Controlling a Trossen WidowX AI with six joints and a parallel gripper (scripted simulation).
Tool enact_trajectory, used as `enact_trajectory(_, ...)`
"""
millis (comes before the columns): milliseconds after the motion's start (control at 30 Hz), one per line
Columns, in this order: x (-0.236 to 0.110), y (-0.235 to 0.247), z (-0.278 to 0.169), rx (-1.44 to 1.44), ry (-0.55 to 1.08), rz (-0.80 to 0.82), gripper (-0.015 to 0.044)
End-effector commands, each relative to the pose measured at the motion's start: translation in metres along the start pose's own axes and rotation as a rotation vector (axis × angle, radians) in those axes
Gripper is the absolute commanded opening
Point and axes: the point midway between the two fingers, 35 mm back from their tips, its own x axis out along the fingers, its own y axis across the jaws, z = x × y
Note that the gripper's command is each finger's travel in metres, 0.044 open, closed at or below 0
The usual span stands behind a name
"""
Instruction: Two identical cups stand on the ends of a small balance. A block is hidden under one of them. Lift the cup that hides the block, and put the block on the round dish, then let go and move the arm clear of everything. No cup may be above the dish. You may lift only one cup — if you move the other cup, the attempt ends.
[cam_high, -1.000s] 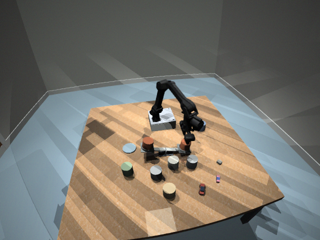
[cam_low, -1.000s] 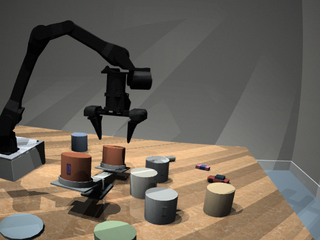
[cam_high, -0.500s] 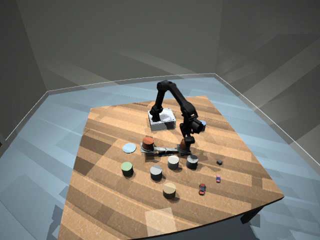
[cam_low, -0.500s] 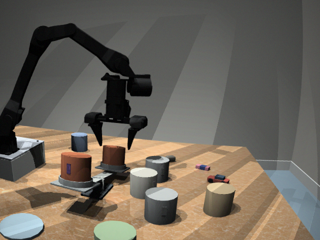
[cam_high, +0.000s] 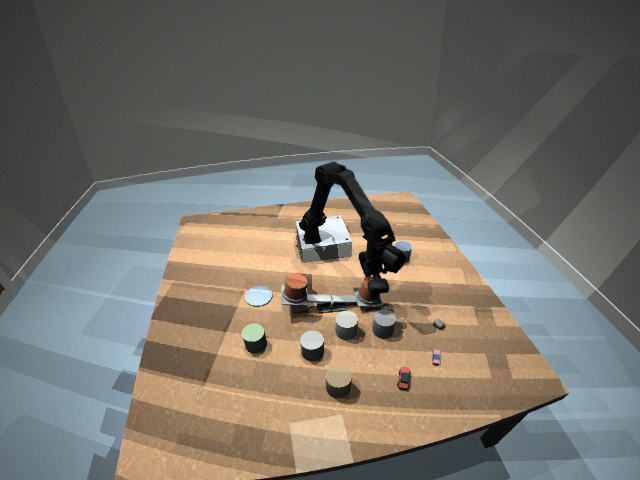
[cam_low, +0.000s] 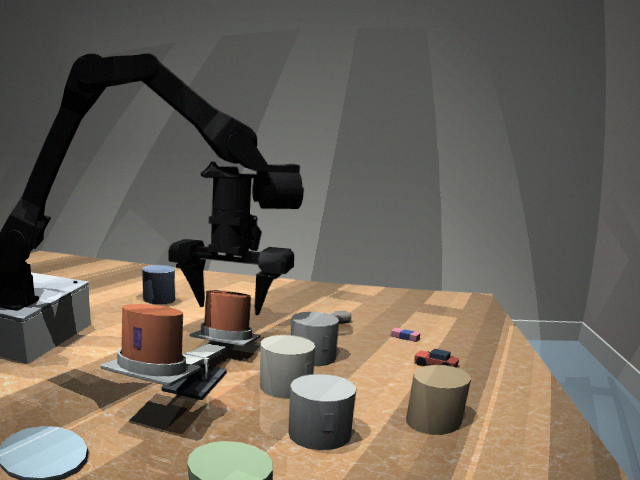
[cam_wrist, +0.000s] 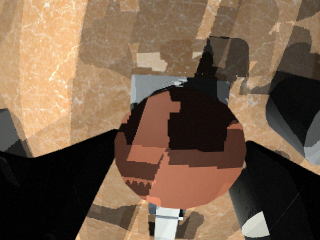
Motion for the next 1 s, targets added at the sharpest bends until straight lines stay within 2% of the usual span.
enact_trajectory(0, 0.009, 0.002, 0.0, -0.004, -0.001, 0.008, 0.044)
enact_trajectory(267, 0.019, 0.003, -0.001, -0.004, -0.001, 0.008, 0.044)
enact_trajectory(367, 0.019, 0.003, -0.001, -0.004, -0.001, 0.008, 0.0361)
enact_trajectory(667, 0.019, 0.003, -0.001, -0.004, -0.001, 0.008, 0.0301)
enact_trajectory(967, 0.013, 0.002, 0.0, -0.004, -0.001, 0.008, 0.0065)
